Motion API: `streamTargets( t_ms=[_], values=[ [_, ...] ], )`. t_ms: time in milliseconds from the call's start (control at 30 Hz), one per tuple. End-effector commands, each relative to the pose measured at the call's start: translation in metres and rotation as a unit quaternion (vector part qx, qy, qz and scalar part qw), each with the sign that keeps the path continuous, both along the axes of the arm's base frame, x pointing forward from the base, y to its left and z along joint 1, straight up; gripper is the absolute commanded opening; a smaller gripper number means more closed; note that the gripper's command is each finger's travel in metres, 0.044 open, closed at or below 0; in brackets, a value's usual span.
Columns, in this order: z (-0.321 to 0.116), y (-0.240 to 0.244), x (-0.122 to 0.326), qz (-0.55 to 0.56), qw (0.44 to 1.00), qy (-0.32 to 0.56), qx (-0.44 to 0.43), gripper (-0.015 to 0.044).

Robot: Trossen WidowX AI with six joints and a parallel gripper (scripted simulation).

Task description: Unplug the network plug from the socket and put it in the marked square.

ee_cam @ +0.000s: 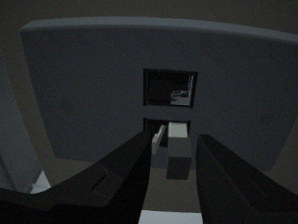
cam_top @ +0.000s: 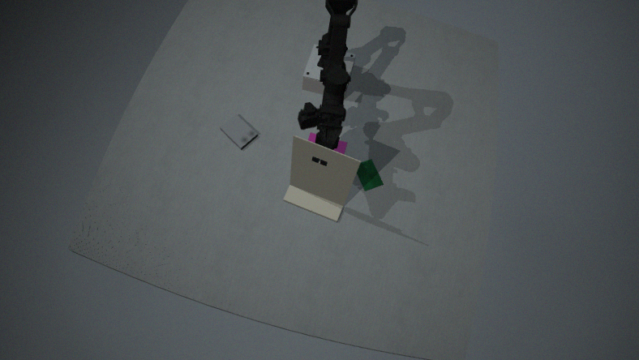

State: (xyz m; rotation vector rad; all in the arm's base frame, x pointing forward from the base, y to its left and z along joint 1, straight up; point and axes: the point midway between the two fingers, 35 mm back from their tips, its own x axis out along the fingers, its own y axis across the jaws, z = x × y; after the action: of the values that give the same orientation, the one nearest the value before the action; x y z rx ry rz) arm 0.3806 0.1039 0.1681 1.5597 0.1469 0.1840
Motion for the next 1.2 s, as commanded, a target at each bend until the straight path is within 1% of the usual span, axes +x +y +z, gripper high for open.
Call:
streamTargets(
  t_ms=[0, 333, 1167],
  values=[
    [0.000, 0.000, 0.000, 0.001, 1.000, 0.000, 0.002, 0.0063],
    [0.000, 0.000, 0.000, 0.001, 1.000, 0.000, 0.002, 0.0000],
    [0.000, 0.001, -0.013, 0.001, 1.000, 0.001, 0.002, 0.0000]
  ],
)
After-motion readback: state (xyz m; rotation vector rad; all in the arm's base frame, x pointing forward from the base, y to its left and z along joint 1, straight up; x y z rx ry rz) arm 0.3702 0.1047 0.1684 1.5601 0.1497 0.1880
